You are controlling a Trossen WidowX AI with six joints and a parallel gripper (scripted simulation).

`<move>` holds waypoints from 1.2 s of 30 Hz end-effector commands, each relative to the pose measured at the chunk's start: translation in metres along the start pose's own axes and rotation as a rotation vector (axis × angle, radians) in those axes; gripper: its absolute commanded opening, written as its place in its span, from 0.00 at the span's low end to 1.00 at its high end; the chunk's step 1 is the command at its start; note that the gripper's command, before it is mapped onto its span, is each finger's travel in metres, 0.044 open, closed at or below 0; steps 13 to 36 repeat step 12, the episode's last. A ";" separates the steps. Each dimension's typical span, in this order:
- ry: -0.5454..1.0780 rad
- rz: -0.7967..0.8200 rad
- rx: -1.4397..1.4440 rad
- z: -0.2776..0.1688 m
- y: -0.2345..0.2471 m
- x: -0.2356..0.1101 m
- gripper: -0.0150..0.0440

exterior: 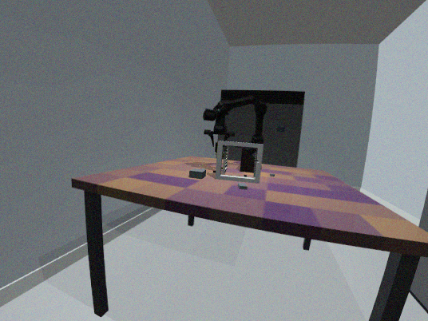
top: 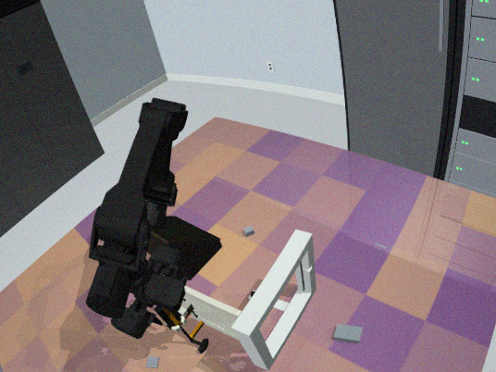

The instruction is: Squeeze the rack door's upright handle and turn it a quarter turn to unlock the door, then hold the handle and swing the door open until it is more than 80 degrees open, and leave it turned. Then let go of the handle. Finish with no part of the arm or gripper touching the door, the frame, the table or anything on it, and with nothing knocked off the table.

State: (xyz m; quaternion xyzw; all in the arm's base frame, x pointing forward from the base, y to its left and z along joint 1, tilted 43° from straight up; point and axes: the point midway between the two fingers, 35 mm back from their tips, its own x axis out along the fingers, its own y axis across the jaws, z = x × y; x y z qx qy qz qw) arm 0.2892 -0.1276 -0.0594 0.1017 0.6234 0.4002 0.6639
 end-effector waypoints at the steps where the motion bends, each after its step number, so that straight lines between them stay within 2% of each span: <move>1: 0.005 -0.005 -0.005 0.000 -0.001 -0.006 0.73; 12: 0.005 -0.005 -0.005 0.000 -0.001 -0.022 0.73; 36: 0.005 -0.005 -0.005 0.000 -0.001 -0.022 0.73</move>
